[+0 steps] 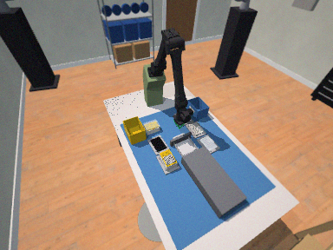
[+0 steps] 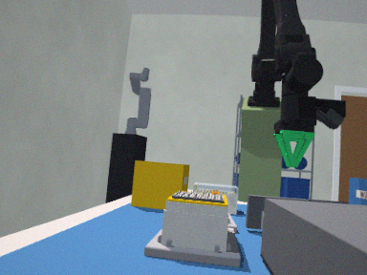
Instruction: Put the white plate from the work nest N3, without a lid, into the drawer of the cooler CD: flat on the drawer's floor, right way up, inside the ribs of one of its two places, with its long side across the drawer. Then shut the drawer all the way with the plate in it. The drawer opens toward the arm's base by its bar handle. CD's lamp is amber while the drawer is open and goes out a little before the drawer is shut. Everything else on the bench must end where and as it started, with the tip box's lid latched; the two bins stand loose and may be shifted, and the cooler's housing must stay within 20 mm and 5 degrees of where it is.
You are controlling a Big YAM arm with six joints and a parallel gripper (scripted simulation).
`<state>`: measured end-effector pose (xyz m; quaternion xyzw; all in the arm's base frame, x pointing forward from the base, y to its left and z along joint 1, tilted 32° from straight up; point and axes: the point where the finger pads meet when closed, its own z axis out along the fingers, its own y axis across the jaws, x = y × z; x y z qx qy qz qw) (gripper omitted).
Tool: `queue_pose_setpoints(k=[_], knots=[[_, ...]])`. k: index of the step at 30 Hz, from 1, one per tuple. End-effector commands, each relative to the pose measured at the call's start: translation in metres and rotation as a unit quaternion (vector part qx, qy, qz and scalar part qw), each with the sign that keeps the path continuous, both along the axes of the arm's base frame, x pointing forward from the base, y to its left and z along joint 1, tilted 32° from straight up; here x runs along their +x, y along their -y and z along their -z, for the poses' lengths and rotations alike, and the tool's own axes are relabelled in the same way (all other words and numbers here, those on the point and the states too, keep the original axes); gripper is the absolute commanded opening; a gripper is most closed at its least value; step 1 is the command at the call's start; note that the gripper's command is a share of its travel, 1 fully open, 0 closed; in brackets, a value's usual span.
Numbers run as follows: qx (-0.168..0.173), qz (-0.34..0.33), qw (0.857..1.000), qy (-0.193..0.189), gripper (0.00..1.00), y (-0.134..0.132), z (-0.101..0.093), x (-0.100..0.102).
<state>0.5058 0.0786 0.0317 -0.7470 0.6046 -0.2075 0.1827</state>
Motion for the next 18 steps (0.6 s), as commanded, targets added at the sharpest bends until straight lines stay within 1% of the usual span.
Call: queue_pose_setpoints(k=[1,7,8,9,18], knots=[[0.004,0.0,1.0,0.004,0.3,-0.0056,-0.0126,-0.0078],[0.004,0.001,1.0,0.004,0.3,-0.0036,-0.0165,-0.0099],[0.003,0.002,1.0,-0.002,0.3,-0.0033,-0.01,-0.011],[0.003,0.001,1.0,-0.004,0.3,-0.0034,-0.0076,-0.0111],[0.003,0.001,1.0,-0.004,0.3,-0.0034,-0.0075,-0.0111]])
